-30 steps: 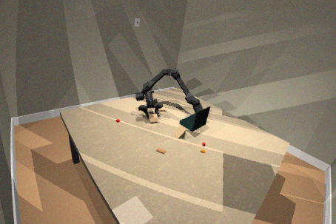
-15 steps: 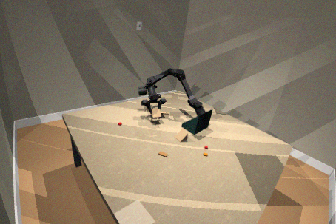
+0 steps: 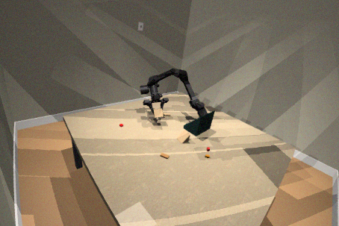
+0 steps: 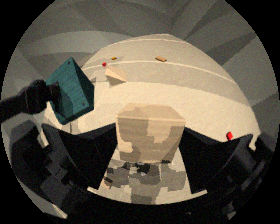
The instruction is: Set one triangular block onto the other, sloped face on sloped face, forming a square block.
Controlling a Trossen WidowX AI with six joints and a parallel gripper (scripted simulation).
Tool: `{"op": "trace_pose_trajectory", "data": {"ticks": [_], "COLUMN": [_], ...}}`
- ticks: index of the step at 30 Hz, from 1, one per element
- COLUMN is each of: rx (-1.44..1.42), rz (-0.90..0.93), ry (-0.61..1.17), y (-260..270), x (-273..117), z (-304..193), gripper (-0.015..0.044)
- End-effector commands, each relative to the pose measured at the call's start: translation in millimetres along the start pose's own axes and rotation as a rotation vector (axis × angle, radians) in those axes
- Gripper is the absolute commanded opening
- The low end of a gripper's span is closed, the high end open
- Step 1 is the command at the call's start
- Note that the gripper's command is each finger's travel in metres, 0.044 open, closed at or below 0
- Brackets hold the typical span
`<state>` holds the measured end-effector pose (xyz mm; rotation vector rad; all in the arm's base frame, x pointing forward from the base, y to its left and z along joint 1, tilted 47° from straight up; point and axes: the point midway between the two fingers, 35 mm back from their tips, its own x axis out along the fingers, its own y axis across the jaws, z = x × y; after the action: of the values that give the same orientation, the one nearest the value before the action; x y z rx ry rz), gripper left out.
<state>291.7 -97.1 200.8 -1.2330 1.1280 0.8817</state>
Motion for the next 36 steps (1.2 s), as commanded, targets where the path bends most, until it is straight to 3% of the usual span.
{"op": "trace_pose_trajectory", "data": {"ticks": [1,18,36], "rx": [0.106,0.540,0.970], "rz": [0.018,-0.027,-0.270], "ry": [0.055,0.297,0.497], "y": [2.2,6.3,4.7], "x": [4.9,14.2,13.6], "z": [1.3,5.6,12.7], "gripper": [0.0000,0.0000,0.0000]}}
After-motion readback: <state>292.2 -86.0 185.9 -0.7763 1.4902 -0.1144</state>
